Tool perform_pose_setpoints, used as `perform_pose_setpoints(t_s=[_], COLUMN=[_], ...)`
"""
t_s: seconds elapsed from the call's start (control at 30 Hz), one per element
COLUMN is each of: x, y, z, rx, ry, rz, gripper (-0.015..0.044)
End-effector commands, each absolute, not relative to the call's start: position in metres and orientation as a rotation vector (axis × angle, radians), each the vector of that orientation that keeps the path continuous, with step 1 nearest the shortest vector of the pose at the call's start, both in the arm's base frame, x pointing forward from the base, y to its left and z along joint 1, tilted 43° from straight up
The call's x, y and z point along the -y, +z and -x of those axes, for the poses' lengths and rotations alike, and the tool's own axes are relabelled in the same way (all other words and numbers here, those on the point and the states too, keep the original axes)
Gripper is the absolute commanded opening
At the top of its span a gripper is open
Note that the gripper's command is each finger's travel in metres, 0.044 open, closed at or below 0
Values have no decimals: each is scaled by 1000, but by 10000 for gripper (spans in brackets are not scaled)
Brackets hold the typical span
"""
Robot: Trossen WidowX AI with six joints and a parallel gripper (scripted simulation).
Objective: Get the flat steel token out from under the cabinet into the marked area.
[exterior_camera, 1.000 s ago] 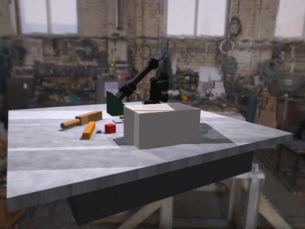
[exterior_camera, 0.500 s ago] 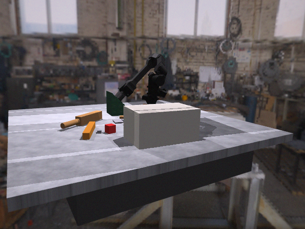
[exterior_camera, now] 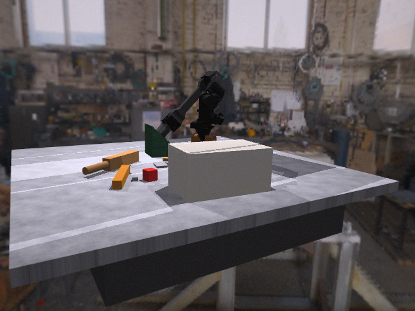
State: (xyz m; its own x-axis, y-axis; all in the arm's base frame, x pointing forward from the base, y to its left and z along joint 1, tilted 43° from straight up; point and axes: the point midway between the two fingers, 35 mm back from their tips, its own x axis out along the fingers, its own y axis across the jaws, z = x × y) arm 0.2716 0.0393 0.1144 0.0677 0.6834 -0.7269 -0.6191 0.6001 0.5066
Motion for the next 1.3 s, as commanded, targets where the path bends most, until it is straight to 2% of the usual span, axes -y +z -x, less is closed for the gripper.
perform_pose_setpoints(t_s=[0.0, 0.5, 1.27], x=[-29, -9, -21], y=[125, 143, 160], z=[-271, -260, -295], rx=[-1112, -1114, -1111], ry=[971, 970, 970], rz=[-54, -54, -53], gripper=[0, 0, 0])
